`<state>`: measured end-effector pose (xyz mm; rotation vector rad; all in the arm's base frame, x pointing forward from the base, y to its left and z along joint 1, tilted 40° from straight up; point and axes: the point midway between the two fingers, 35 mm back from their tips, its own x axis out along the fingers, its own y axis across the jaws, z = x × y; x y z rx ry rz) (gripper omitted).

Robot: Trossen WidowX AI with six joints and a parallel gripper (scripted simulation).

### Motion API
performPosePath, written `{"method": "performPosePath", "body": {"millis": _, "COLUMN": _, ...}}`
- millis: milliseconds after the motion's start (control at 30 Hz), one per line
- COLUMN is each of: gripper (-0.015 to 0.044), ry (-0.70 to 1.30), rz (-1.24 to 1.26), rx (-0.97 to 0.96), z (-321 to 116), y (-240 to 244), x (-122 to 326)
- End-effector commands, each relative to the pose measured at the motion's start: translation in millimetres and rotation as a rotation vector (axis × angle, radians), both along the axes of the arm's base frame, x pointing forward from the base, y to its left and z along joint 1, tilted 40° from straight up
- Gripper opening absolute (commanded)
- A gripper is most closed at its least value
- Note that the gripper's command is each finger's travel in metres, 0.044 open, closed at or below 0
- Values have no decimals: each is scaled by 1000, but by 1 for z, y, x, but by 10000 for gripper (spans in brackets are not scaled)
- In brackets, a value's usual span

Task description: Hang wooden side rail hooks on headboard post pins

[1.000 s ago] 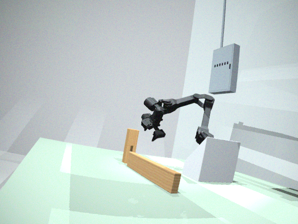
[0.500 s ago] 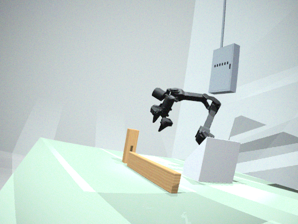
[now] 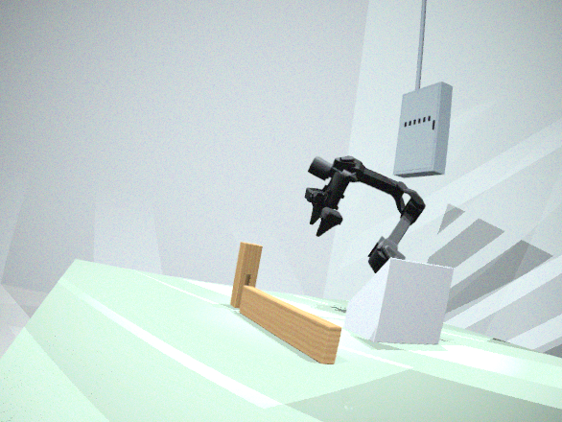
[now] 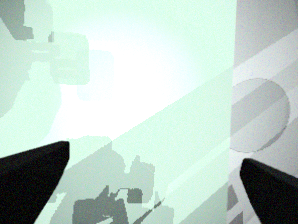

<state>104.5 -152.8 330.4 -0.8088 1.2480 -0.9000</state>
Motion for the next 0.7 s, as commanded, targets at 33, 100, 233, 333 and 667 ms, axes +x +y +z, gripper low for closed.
{"method": "performPosePath", "body": {"millis": 33, "gripper": 440, "ry": -224, "rz": -79, "rx": 21, "z": -16, "y": -1, "x": 25}}
{"method": "performPosePath", "body": {"millis": 100, "gripper": 440, "ry": -364, "rz": -123, "rx": 36, "z": -23, "y": -1, "x": 37}}
{"method": "performPosePath", "body": {"millis": 233, "gripper": 440, "ry": -644, "rz": -213, "rx": 73, "z": -38, "y": 1, "x": 58}}
{"method": "performPosePath", "body": {"millis": 333, "gripper": 440, "ry": -853, "rz": -281, "rx": 109, "z": -50, "y": 3, "x": 73}}
{"method": "performPosePath", "body": {"millis": 667, "gripper": 440, "ry": -1534, "rz": -520, "rx": 278, "z": -91, "y": 14, "x": 114}}
